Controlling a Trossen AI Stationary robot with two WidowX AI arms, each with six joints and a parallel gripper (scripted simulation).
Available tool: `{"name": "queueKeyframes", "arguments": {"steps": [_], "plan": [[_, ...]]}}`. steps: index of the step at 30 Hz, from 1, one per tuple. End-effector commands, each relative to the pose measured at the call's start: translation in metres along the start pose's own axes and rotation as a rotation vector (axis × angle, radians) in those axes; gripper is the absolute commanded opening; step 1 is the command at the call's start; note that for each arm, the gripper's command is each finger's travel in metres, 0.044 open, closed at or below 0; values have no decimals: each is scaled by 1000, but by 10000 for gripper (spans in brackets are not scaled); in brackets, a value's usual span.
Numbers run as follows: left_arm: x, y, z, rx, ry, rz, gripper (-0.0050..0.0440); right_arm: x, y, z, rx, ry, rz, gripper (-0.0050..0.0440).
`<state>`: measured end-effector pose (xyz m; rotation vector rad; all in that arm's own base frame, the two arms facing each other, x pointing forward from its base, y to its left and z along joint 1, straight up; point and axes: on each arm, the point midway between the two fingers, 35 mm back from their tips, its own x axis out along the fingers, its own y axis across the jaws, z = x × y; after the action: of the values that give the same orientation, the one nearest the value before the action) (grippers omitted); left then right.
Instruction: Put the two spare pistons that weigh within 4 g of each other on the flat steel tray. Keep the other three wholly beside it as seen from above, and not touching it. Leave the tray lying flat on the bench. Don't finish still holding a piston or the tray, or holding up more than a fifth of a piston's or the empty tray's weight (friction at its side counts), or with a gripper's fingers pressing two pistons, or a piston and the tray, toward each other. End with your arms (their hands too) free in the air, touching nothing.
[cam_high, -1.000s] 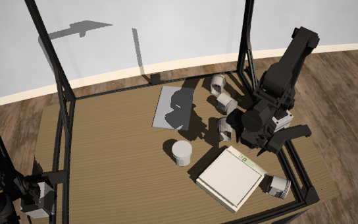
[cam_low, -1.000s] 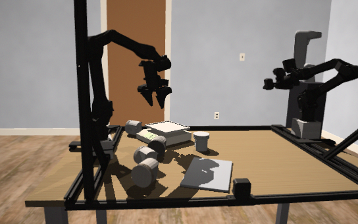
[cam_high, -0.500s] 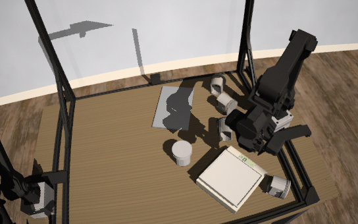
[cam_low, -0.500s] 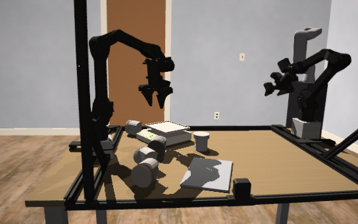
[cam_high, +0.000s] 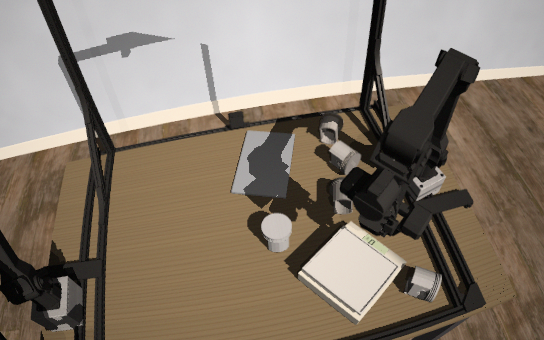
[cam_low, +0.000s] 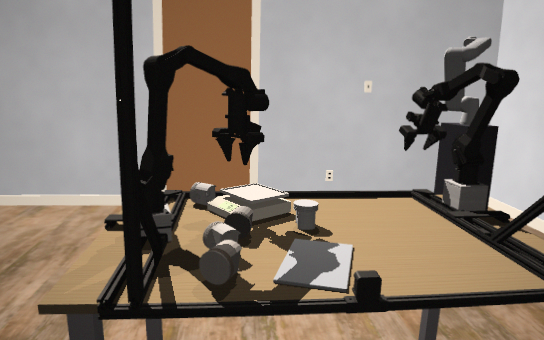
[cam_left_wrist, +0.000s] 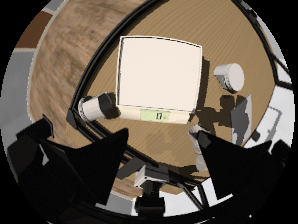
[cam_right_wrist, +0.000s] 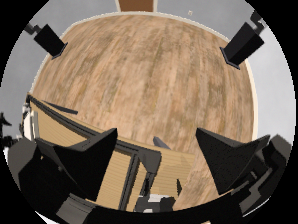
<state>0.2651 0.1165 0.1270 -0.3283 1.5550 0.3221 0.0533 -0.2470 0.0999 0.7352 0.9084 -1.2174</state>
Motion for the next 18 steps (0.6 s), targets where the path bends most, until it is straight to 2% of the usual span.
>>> {"name": "queueKeyframes", "arguments": {"steps": [1, 5, 18], "plan": [[0, 1, 2, -2, 0, 6, 378, -1, 0, 3, -5, 62, 3, 440], [0, 1, 2, -3, -3, 6, 378, -1, 0, 0, -5, 169, 3, 440], [0, -39, -37, 291, -2, 7, 378, -1, 0, -2, -5, 279, 3, 440]]}}
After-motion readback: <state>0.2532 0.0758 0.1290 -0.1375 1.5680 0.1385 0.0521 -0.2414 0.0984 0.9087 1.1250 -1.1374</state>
